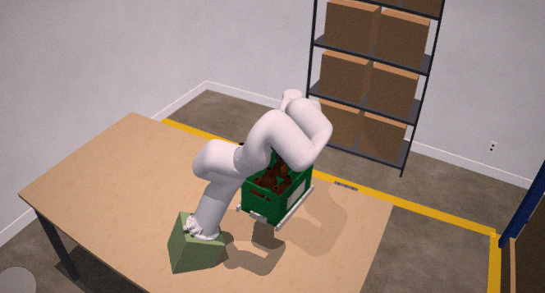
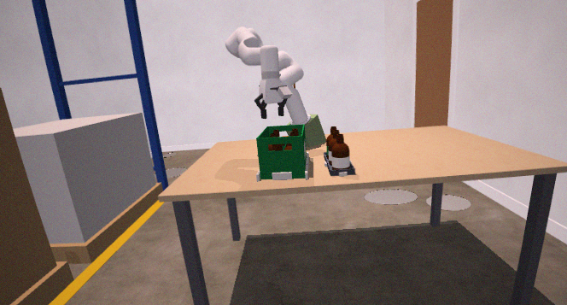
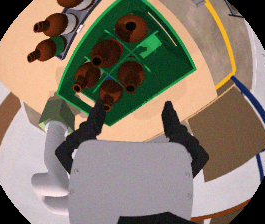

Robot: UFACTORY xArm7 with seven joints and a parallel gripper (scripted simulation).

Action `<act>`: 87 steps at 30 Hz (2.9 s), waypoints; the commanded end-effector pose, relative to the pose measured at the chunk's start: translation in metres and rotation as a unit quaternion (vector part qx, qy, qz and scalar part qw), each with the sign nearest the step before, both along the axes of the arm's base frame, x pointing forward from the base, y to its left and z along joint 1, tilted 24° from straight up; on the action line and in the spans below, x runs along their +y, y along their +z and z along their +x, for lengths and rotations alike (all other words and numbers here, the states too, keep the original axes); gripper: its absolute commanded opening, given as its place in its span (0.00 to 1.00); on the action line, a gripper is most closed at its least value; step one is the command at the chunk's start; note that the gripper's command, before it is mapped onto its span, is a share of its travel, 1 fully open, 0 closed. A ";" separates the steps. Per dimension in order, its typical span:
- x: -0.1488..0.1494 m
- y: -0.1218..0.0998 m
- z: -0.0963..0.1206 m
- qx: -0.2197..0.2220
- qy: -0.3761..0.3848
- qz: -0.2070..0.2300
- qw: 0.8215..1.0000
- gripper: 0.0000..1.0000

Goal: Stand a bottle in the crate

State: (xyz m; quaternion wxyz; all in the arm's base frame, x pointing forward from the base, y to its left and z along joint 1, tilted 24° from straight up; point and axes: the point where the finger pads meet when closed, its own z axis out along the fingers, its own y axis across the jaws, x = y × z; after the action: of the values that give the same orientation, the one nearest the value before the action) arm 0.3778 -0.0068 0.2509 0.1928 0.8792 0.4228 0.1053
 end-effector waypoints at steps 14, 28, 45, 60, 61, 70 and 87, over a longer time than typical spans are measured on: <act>-0.012 -0.008 -0.014 0.003 0.002 0.013 1.000 1.00; -0.012 -0.008 -0.014 0.003 0.002 0.013 1.000 0.00; -0.012 -0.008 -0.014 0.003 0.002 0.013 1.000 0.00; 0.133 -0.042 -0.024 0.009 0.028 0.004 1.000 0.00; 0.145 -0.046 -0.028 0.010 0.029 0.004 1.000 0.00; 0.245 -0.081 -0.046 0.011 0.030 0.004 0.999 0.65; 0.254 -0.085 -0.045 0.011 0.030 0.004 0.999 0.65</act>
State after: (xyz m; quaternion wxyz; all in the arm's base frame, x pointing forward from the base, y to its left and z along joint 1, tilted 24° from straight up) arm 0.3323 0.2459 0.1651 0.1822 0.8686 0.4495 0.1017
